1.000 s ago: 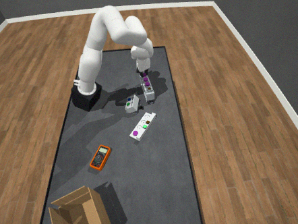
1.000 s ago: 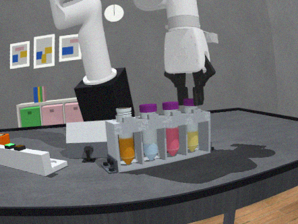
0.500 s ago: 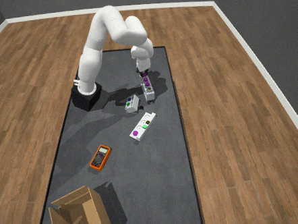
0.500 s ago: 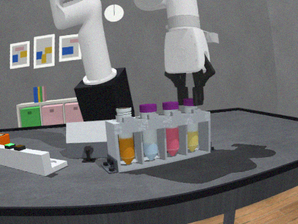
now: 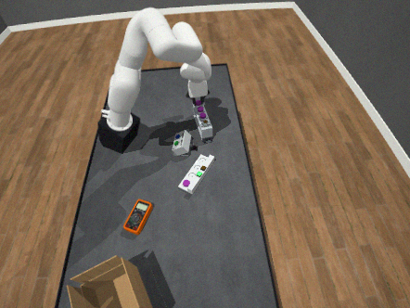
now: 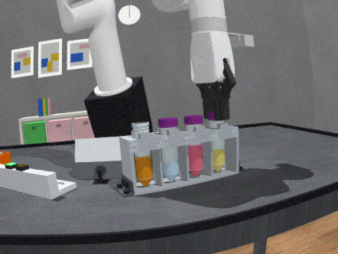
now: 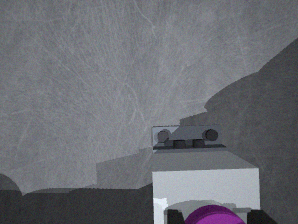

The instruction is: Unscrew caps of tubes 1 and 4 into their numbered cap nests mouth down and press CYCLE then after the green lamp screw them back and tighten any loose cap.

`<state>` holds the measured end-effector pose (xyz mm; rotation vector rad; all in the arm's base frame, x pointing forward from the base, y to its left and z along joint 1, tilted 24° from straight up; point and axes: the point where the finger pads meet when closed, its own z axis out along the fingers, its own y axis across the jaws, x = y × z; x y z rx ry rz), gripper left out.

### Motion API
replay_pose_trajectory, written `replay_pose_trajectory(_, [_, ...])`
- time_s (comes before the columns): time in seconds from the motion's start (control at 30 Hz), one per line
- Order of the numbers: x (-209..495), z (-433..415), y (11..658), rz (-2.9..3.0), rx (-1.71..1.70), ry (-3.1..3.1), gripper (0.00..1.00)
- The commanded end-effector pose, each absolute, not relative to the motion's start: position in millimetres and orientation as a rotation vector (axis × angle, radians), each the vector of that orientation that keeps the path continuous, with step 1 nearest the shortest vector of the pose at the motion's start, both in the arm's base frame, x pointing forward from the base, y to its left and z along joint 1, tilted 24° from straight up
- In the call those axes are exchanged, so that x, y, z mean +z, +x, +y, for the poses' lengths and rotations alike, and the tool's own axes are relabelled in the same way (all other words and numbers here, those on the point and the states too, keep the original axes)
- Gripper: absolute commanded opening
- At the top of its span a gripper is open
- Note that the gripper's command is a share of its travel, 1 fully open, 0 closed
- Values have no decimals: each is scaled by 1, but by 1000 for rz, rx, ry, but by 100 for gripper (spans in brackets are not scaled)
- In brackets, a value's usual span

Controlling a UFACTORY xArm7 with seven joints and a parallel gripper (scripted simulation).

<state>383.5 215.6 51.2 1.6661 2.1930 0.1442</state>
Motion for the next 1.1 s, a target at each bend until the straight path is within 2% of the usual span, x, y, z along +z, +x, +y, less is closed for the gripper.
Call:
replay_pose_trajectory(0.0, [52,217,384,2039,208,1832,0])
replay_pose_trajectory(0.47, [52,217,384,1868,259,2022,0])
replay_pose_trajectory(0.5, [52,217,384,1868,259,2022,46])
replay_pose_trajectory(1.07, [53,218,384,2052,204,1817,46])
